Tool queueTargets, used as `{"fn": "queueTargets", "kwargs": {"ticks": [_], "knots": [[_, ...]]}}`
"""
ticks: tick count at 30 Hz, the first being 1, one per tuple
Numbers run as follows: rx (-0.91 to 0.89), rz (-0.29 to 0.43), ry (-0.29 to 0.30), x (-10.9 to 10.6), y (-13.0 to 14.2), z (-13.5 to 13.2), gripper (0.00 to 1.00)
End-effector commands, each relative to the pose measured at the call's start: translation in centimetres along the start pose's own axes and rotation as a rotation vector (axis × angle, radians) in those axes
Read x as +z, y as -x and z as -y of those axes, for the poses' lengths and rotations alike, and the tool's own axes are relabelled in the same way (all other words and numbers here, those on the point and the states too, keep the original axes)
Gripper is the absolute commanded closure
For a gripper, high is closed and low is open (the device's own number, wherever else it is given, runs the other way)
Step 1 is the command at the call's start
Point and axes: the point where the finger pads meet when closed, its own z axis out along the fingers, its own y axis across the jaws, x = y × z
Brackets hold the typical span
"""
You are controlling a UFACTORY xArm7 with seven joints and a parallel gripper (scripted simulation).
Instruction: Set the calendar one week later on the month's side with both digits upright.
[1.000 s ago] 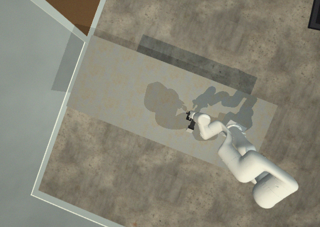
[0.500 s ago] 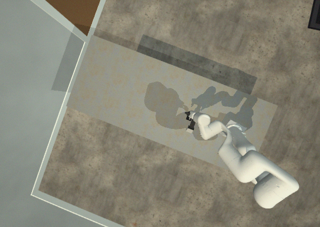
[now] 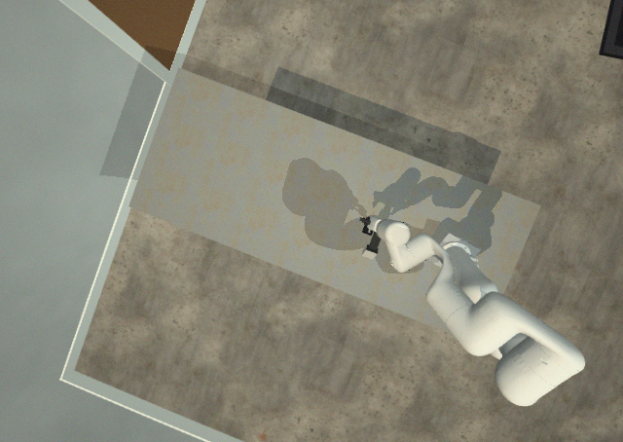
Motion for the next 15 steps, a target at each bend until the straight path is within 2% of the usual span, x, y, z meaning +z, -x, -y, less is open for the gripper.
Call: {"fn": "queueTargets", "kwargs": {"ticks": [1,13,15], "knots": [[0.000,0.001,0.003,-0.6,0.0,-0.1,0.00],[0.000,0.001,0.003,-5.2,0.0,-0.1,0.00],[0.000,0.001,0.003,-5.2,0.0,-0.1,0.00]]}}
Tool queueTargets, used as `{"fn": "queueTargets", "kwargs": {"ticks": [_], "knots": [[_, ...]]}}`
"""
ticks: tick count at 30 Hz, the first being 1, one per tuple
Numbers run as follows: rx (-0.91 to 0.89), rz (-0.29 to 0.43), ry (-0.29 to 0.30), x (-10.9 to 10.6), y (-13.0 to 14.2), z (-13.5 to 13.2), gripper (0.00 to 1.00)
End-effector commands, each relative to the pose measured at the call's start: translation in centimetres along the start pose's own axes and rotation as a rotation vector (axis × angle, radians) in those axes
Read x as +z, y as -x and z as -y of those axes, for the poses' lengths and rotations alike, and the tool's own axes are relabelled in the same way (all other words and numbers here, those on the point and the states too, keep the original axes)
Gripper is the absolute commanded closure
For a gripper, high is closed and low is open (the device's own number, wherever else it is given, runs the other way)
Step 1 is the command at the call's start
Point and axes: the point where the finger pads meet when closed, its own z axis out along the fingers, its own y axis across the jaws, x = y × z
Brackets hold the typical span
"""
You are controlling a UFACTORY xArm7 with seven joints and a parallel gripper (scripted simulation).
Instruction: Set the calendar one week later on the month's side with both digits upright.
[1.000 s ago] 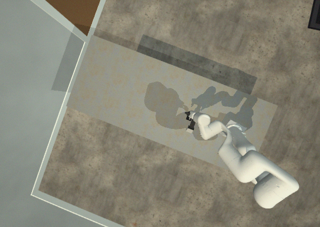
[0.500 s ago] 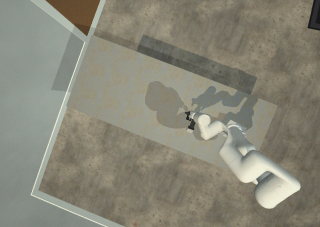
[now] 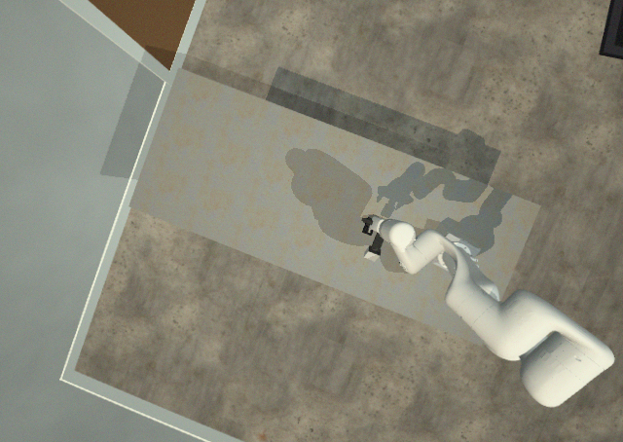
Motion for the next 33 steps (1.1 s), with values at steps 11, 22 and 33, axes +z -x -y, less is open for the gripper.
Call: {"fn": "queueTargets", "kwargs": {"ticks": [11,22,33], "knots": [[0.001,0.006,0.001,-2.6,-0.2,0.0,0.00],[0.001,0.006,0.001,-2.6,-0.2,0.0,0.00],[0.001,0.006,0.001,-2.6,-0.2,0.0,0.00]]}}
